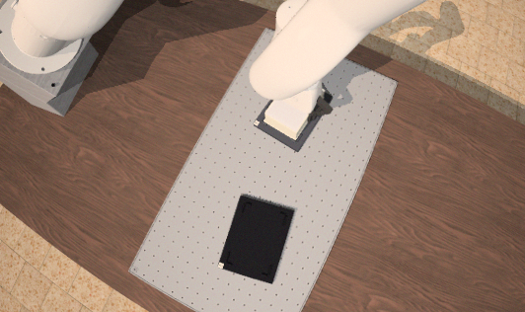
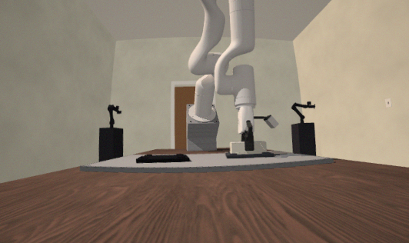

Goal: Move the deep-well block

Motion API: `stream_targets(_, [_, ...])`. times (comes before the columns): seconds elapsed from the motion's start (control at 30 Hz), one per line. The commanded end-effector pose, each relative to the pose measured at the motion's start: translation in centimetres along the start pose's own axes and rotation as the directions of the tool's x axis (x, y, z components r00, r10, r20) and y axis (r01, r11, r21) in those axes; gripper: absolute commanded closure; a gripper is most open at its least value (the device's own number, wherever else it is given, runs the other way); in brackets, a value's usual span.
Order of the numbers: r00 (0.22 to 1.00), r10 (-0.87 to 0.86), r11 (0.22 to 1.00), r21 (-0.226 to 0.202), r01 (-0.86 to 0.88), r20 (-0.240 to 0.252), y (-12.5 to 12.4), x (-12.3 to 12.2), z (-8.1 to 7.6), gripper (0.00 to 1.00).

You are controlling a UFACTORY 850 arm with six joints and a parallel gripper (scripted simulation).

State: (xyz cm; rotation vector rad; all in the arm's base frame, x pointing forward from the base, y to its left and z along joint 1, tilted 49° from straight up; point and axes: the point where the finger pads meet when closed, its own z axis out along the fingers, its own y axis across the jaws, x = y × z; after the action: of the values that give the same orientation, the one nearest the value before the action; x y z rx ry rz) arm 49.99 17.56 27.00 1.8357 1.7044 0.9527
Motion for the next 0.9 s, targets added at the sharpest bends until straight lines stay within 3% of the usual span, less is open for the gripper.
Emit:
stream_targets(0.0, [1.0, 0.0, 1.0, -0.001, 0.0, 0.0, 0.03, 0.02, 0.14, 0.0])
stream_targets(0.63, [1.0, 0.0, 1.0, -0.001, 0.0, 0.0, 0.03, 0.02, 0.27, 0.0])
stream_targets(0.67, [1.0, 0.0, 1.0, -0.001, 0.0, -0.001, 0.03, 0.01, 0.24, 1.0])
stream_targets(0.87, [1.0, 0.0, 1.0, -0.001, 0.0, 0.0, 0.03, 0.01, 0.24, 1.0])
